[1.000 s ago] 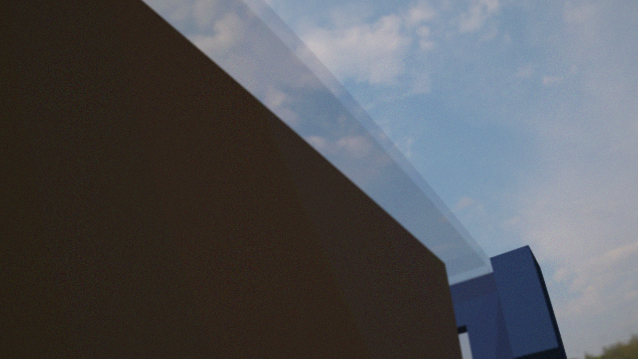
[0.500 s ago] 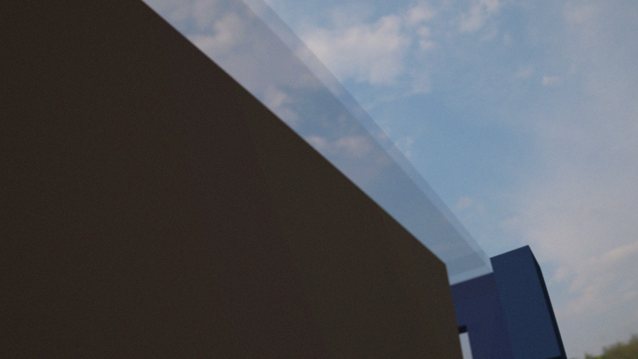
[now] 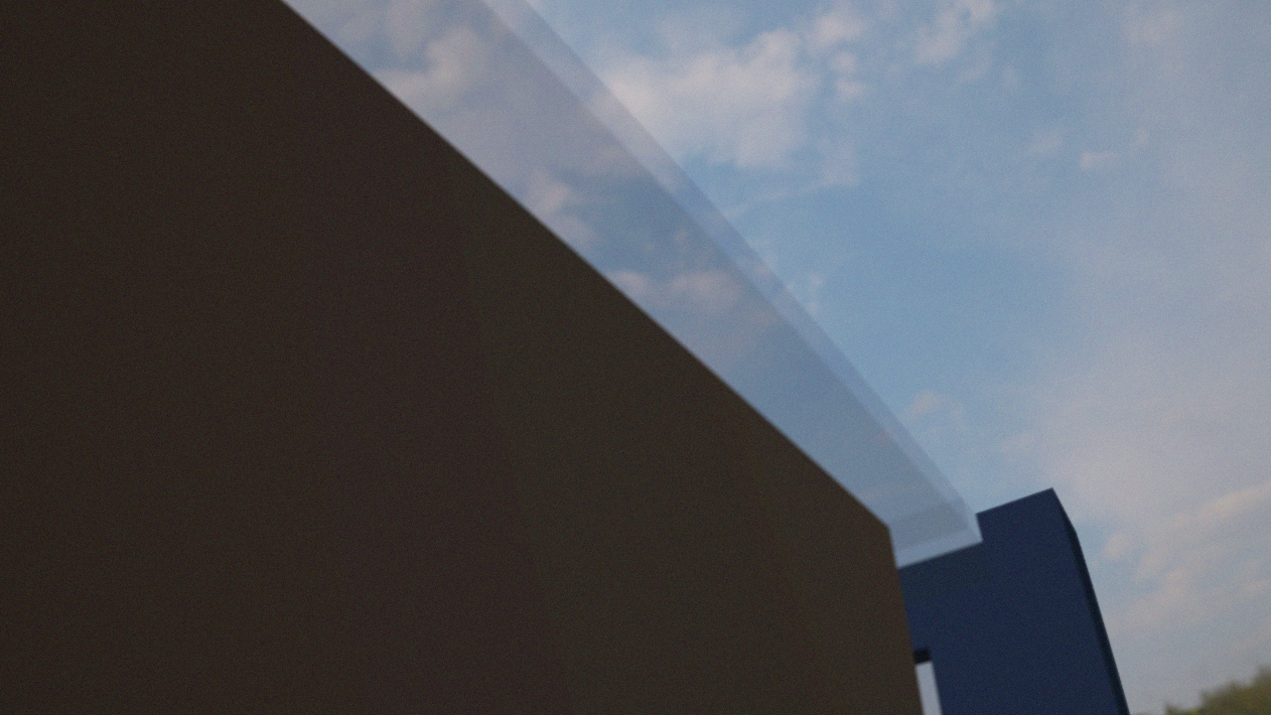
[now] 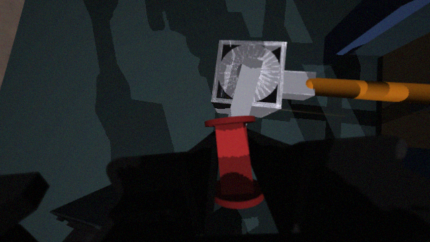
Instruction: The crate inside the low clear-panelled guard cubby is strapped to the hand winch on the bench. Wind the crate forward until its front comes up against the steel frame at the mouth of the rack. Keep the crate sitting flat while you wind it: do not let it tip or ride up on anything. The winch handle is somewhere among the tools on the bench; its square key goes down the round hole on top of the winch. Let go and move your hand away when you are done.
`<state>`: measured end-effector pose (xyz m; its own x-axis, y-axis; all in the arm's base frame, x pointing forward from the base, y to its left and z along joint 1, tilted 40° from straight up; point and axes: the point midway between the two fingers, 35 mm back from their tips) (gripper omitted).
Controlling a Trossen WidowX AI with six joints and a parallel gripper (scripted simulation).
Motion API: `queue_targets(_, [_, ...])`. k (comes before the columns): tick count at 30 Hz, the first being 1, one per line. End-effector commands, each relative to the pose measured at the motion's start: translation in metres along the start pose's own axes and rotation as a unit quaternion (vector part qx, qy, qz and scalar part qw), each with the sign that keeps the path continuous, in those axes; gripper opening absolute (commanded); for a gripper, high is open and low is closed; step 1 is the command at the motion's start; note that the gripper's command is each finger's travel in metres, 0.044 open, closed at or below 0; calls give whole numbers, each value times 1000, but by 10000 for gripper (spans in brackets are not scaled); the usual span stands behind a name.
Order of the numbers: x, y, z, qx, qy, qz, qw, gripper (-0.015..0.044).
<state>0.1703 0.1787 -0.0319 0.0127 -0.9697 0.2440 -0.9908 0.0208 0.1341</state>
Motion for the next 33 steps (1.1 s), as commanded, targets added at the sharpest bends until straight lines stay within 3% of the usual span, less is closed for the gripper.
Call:
queue_targets(1, [2, -23, -1, 28, 4, 13, 1000, 0])
queue_targets(33, [-10, -63, -1, 29, 4, 13, 999, 0])
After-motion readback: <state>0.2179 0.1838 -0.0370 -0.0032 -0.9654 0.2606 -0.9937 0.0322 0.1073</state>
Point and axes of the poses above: the point midway between the two fingers, 35 mm back from their tips, its own z axis out along the fingers, its own y axis across the jaws, x = y × z, and after that the axes turned 11 degrees about z, right-handed
